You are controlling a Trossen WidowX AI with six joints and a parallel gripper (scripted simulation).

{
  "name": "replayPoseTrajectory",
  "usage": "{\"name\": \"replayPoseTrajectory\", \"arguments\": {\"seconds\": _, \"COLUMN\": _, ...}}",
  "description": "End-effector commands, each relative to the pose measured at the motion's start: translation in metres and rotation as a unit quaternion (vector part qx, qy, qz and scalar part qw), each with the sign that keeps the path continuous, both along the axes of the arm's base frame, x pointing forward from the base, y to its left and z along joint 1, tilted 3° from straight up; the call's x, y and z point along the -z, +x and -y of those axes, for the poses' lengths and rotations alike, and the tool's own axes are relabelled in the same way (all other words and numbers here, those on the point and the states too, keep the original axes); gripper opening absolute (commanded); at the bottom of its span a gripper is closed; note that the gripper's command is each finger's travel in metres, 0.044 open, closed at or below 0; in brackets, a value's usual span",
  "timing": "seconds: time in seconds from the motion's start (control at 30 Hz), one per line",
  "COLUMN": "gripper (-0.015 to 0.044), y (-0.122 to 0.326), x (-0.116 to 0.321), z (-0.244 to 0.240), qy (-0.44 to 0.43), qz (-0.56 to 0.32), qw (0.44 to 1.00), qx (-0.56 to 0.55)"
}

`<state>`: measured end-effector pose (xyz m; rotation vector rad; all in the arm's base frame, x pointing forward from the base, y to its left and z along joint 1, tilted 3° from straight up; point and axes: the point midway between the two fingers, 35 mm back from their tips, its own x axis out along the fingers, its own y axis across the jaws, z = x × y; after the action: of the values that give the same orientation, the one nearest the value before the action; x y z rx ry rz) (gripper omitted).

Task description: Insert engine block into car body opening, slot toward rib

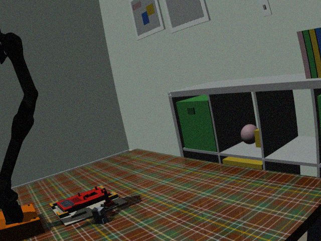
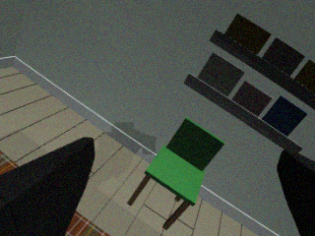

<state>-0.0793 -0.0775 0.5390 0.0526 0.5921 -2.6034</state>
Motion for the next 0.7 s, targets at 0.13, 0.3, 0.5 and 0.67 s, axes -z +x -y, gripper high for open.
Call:
{"name": "replayPoseTrajectory", "arguments": {"seconds": 0.13, "gripper": 0.0440, "y": -0.011, "x": 0.002, "z": -0.007, "qy": -0.017, "qz": 0.016, "qw": 0.999, "qx": 0.030}}
{"name": "replayPoseTrajectory", "arguments": {"seconds": 0.3, "gripper": 0.0440, "y": -0.031, "x": 0.008, "z": -0.023, "qy": -0.053, "qz": 0.046, "qw": 0.993, "qx": 0.090}}
{"name": "replayPoseTrajectory", "arguments": {"seconds": 0.5, "gripper": 0.0440, "y": -0.052, "x": 0.015, "z": -0.046, "qy": -0.099, "qz": 0.077, "qw": 0.979, "qx": 0.161}}
{"name": "replayPoseTrajectory", "arguments": {"seconds": 0.67, "gripper": 0.0440, "y": -0.066, "x": 0.021, "z": -0.068, "qy": -0.140, "qz": 0.098, "qw": 0.961, "qx": 0.220}}
